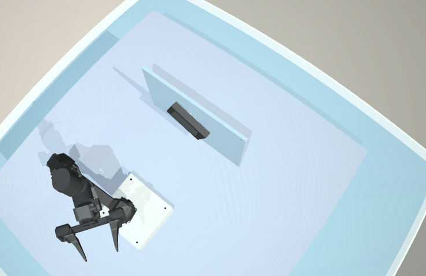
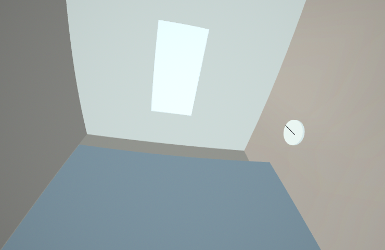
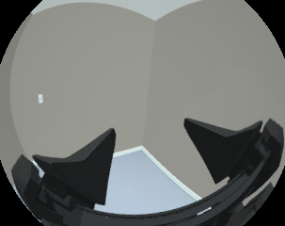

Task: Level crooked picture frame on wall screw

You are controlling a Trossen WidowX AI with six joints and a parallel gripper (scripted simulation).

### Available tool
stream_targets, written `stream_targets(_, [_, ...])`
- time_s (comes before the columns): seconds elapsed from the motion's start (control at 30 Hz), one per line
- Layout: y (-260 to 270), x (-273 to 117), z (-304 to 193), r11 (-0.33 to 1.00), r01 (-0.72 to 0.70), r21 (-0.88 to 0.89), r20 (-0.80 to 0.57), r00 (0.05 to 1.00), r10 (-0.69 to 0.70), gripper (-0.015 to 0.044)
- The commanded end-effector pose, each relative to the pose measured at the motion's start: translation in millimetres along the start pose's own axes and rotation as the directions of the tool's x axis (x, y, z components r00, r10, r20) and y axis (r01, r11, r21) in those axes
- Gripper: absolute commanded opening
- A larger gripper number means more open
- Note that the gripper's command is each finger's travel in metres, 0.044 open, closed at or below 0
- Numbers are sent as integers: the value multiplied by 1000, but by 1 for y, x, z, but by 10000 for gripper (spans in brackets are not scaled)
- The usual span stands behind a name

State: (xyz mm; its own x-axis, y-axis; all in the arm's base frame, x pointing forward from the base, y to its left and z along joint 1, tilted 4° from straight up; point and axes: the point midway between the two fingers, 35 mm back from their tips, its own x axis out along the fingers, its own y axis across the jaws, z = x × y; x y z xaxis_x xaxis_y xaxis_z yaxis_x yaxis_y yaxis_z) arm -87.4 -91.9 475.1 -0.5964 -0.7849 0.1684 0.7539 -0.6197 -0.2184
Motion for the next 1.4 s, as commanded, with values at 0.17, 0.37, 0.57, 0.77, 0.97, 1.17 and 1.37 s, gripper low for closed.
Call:
stream_targets(0.17, [65, 16, -11, 904, -281, 322, 46, 959, 281, 260])
stream_targets(0.37, [154, 1, -25, 538, -518, 665, 118, 784, 609, 260])
stream_targets(0.57, [228, -53, -41, 94, -477, 874, 185, 506, 842, 260])
stream_targets(0.77, [274, -126, -61, -192, -204, 960, 231, 187, 955, 260])
stream_targets(0.97, [290, -206, -87, -233, 140, 962, 252, -130, 959, 260])
stream_targets(1.17, [280, -284, -120, -46, 425, 904, 247, -430, 868, 260])
stream_targets(1.37, [277, -293, -124, -13, 448, 894, 245, -462, 852, 260])
